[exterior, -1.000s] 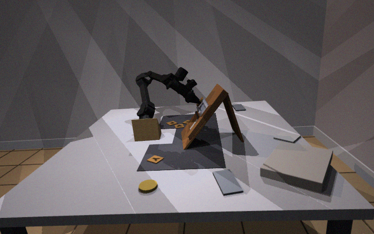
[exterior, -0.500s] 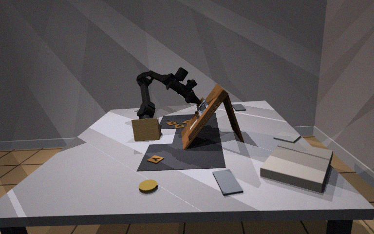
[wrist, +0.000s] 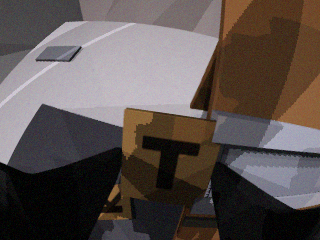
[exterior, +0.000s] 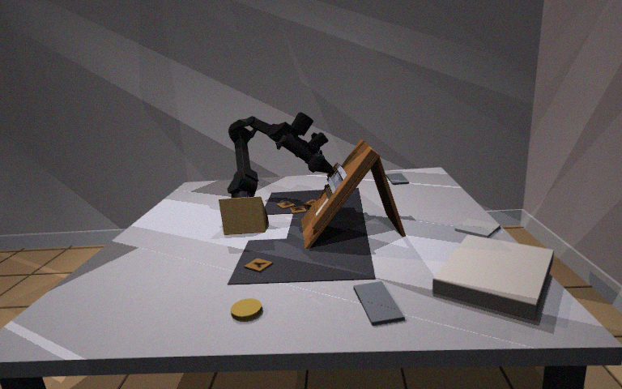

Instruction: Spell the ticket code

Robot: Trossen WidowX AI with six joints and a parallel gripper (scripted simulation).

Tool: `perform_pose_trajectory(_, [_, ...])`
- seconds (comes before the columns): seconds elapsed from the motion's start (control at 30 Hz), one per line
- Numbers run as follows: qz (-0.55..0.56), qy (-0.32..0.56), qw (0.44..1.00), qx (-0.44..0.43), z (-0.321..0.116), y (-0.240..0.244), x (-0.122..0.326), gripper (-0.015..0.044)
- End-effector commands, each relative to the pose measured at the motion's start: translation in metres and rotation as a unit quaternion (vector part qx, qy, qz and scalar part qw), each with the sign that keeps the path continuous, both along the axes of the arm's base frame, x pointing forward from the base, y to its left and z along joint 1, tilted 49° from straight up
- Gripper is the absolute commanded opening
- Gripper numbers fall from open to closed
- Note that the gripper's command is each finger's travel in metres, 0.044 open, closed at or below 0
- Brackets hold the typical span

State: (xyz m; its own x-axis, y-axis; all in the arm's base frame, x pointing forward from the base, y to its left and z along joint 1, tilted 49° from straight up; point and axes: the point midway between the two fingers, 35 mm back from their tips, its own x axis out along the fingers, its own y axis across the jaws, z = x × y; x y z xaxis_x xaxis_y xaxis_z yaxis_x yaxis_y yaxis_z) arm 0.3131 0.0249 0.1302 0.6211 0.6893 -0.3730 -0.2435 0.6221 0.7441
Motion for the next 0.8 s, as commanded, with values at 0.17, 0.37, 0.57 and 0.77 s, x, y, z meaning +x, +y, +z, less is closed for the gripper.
perform_pose_trajectory(0.17, [0.003, -0.003, 1.0, 0.0, -0.0027, -0.0023, 0.0014, 0.0])
perform_pose_trajectory(0.37, [0.003, -0.003, 1.0, 0.0, -0.0049, -0.0042, 0.0022, 0.0])
perform_pose_trajectory(0.57, [0.003, -0.003, 1.0, 0.0, -0.0072, -0.006, 0.0029, 0.0])
perform_pose_trajectory(0.77, [0.003, -0.003, 1.0, 0.0, -0.0094, -0.0079, 0.0037, 0.0])
